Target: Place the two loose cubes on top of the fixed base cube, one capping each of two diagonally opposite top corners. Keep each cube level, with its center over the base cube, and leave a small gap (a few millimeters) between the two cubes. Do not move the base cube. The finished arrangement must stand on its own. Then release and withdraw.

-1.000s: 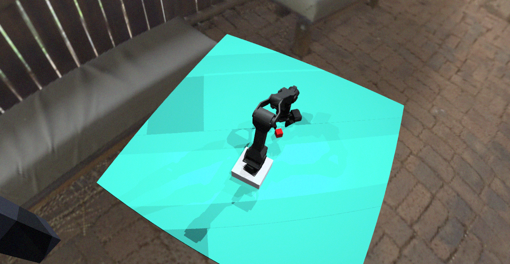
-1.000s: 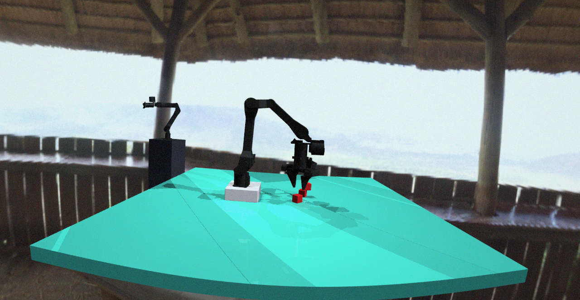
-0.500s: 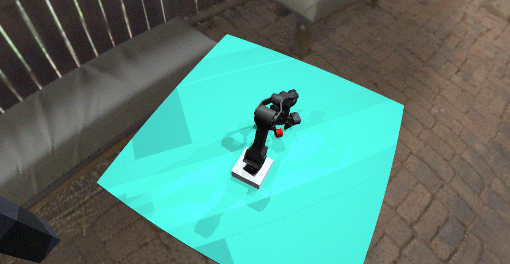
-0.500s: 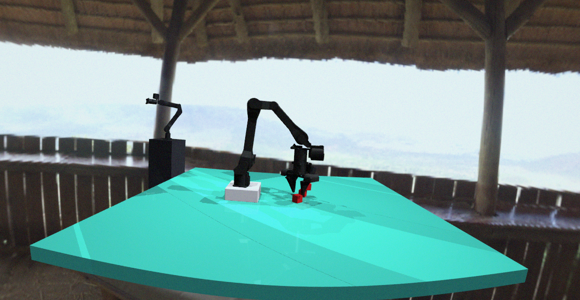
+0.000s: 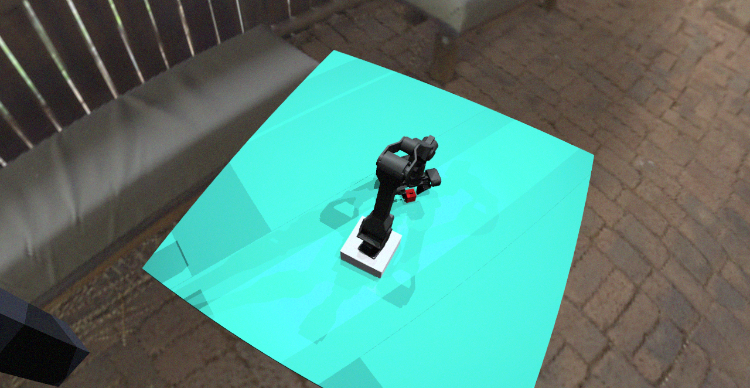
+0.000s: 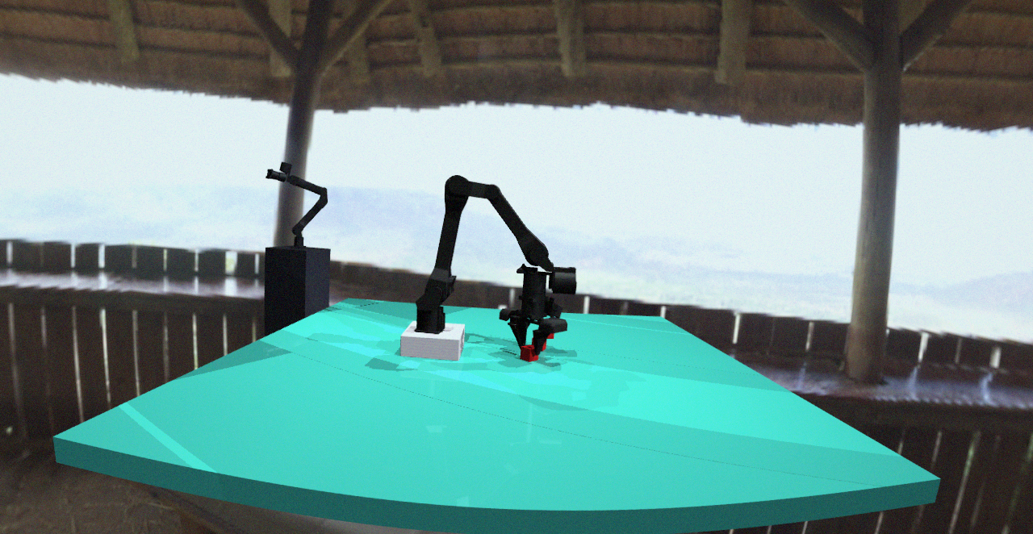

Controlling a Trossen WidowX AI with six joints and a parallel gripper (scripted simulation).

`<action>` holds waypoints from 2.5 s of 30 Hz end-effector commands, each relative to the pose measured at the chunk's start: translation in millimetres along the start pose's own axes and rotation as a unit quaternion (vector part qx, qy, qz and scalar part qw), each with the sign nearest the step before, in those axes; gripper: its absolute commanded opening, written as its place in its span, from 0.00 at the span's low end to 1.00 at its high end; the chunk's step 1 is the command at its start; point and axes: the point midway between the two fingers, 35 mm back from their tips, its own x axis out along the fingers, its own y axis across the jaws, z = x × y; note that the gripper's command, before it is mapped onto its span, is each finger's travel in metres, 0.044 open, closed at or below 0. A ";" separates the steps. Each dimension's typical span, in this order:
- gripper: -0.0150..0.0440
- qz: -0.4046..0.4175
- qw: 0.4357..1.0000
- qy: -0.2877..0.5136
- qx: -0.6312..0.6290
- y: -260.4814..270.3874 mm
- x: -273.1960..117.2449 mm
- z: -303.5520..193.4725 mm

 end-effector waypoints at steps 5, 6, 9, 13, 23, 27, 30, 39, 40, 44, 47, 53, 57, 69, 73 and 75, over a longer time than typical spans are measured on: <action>0.43 -0.001 1.000 0.001 -0.002 0.0 1.9 -0.7; 0.43 -0.001 1.000 0.001 -0.002 0.0 1.4 -0.6; 0.43 -0.001 1.000 0.001 -0.002 -1.1 -5.2 0.5; 0.43 -0.001 1.000 0.001 -0.002 -2.5 -16.8 2.1; 0.43 -0.001 1.000 0.001 -0.002 -4.2 -47.0 4.1; 0.43 -0.001 1.000 0.001 -0.002 -4.1 -59.3 4.2; 0.43 -0.001 1.000 0.001 -0.002 -3.8 -68.7 3.9; 0.43 -0.001 1.000 0.001 -0.002 -1.1 -97.2 1.5; 0.43 -0.001 1.000 0.001 -0.002 -0.7 -100.3 1.1; 0.43 -0.001 1.000 0.001 -0.002 0.6 -108.2 -0.1; 0.43 -0.001 1.000 0.001 0.006 2.6 -107.7 3.8; 0.43 0.000 0.999 0.000 0.035 11.6 -105.4 19.5; 0.43 0.000 0.998 0.000 0.055 18.3 -103.8 29.7; 0.43 0.001 0.993 -0.001 0.115 41.8 -98.9 58.9; 0.43 0.002 0.991 -0.001 0.134 50.7 -97.2 68.0; 0.43 0.002 0.990 -0.001 0.144 55.3 -96.3 72.5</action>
